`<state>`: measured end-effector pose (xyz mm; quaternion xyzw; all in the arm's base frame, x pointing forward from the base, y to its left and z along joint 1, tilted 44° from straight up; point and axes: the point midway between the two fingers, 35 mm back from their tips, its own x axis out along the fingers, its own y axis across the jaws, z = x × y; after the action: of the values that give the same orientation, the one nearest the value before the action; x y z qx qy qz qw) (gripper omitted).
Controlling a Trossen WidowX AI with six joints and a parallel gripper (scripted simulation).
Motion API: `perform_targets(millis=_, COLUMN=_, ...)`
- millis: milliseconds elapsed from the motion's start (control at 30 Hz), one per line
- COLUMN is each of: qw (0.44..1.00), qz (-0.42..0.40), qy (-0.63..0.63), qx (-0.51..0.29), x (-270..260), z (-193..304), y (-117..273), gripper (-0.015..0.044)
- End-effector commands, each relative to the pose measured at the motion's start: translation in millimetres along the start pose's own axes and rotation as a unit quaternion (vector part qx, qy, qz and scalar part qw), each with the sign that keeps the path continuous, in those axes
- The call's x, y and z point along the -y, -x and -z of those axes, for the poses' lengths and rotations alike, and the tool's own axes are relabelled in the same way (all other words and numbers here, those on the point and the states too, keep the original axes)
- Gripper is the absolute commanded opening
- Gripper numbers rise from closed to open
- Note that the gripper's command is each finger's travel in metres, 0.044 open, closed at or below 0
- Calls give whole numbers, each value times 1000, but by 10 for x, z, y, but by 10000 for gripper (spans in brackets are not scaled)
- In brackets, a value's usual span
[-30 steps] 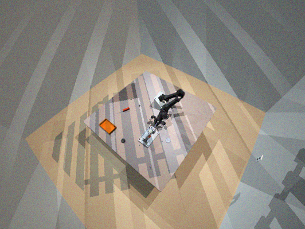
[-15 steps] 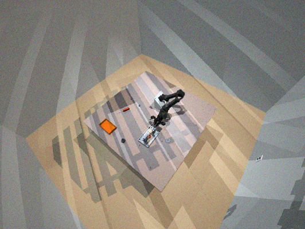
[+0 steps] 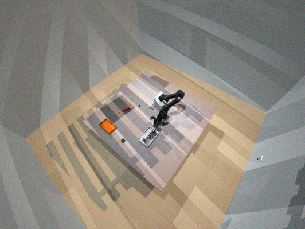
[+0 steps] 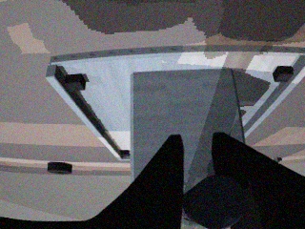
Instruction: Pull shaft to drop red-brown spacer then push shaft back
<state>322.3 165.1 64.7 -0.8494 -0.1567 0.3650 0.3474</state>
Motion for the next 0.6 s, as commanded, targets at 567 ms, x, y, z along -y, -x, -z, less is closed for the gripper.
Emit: perform_targets(millis=567, qw=1000, qz=-1, qy=1, qx=-1, x=1, z=58, y=-57, gripper=0)
